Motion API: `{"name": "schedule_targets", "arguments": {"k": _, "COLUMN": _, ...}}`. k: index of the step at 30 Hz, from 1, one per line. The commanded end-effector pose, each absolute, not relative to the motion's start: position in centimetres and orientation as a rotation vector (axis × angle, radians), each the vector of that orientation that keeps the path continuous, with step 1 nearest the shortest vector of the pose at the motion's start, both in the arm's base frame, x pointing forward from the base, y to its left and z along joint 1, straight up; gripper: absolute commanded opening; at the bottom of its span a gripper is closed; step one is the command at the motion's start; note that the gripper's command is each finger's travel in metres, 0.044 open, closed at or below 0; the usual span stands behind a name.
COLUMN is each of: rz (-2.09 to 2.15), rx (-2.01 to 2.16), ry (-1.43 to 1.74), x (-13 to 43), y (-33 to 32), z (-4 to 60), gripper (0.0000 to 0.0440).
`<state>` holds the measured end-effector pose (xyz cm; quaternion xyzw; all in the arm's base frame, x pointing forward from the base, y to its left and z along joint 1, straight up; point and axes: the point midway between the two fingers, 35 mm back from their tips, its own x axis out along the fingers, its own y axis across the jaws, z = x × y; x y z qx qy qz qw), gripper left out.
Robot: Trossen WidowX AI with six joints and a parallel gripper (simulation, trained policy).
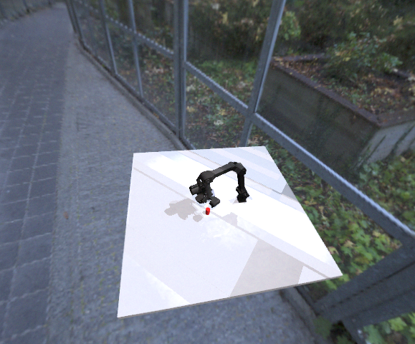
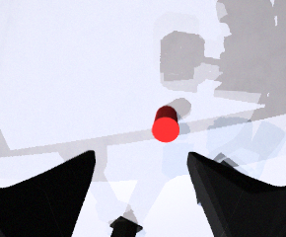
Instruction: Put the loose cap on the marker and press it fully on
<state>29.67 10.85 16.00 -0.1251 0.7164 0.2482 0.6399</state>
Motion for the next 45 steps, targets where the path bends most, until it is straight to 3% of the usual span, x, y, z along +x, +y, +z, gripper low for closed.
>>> {"name": "schedule_targets", "arguments": {"k": 1, "rz": 0.554, "rx": -0.312, "ry": 1.654, "x": 30.1, "y": 10.4, "z": 15.0, "gripper": 0.0313}}
{"name": "schedule_targets", "arguments": {"k": 20, "rz": 0.528, "rx": -0.423, "ry": 1.751, "x": 29.7, "y": 9.3, "z": 10.7, "gripper": 0.0302}}
{"name": "schedule_targets", "arguments": {"k": 38, "rz": 0.577, "rx": -0.506, "ry": 1.773, "x": 28.9, "y": 9.3, "z": 6.5, "gripper": 0.0265}}
{"name": "schedule_targets", "arguments": {"k": 43, "rz": 0.585, "rx": -0.531, "ry": 1.764, "x": 28.7, "y": 9.3, "z": 5.8, "gripper": 0.0236}}
{"name": "schedule_targets", "arguments": {"k": 45, "rz": 0.584, "rx": -0.541, "ry": 1.757, "x": 28.7, "y": 9.2, "z": 5.7, "gripper": 0.0199}}
